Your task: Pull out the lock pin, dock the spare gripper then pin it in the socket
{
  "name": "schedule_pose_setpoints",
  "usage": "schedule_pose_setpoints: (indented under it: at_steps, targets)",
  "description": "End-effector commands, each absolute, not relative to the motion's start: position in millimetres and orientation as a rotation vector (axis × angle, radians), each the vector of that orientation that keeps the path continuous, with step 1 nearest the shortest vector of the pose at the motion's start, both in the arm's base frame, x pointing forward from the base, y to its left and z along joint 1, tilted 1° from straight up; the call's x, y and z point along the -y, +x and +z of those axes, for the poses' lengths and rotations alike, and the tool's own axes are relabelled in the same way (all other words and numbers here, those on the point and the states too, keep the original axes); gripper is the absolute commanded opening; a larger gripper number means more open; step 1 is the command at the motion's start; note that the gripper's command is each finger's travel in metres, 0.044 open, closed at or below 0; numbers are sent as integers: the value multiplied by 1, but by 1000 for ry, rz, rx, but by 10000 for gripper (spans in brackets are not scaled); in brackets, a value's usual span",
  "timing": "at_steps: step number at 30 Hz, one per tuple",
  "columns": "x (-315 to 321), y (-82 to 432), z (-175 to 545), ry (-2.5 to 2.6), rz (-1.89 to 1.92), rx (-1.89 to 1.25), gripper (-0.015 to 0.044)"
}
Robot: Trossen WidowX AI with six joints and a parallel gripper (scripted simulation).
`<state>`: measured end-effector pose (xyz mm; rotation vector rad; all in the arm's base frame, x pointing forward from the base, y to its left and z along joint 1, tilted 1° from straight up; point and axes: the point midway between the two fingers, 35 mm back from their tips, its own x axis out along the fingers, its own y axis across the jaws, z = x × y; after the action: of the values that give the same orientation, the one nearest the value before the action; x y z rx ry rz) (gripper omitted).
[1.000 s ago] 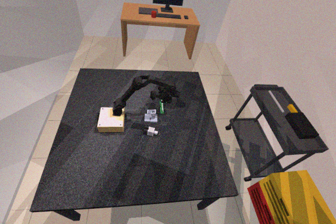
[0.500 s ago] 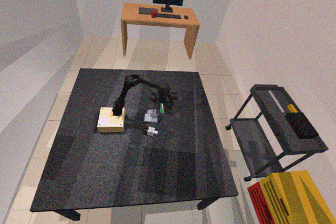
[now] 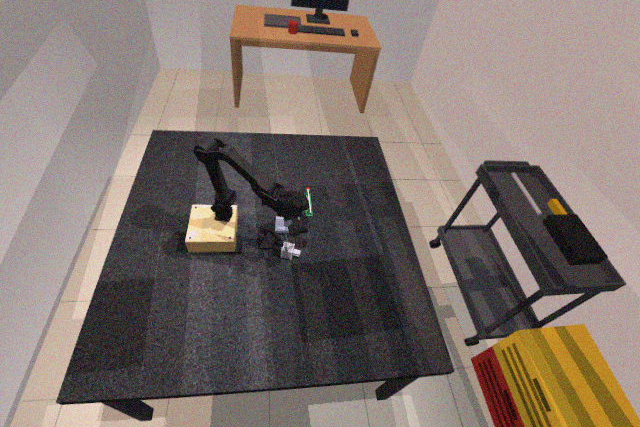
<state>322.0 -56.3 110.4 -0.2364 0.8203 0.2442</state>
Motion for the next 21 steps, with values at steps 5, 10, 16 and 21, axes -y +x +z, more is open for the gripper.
schedule_pose_setpoints:
  at_steps: [5,10,16,21]
  targets:
    - [102,279,109,0,-106,-551,440]
    - [110,274,108,43,-168,-488,440]
    - [110,275,105,43,-168,-488,440]
    - [112,279,91,43,-168,-488,440]
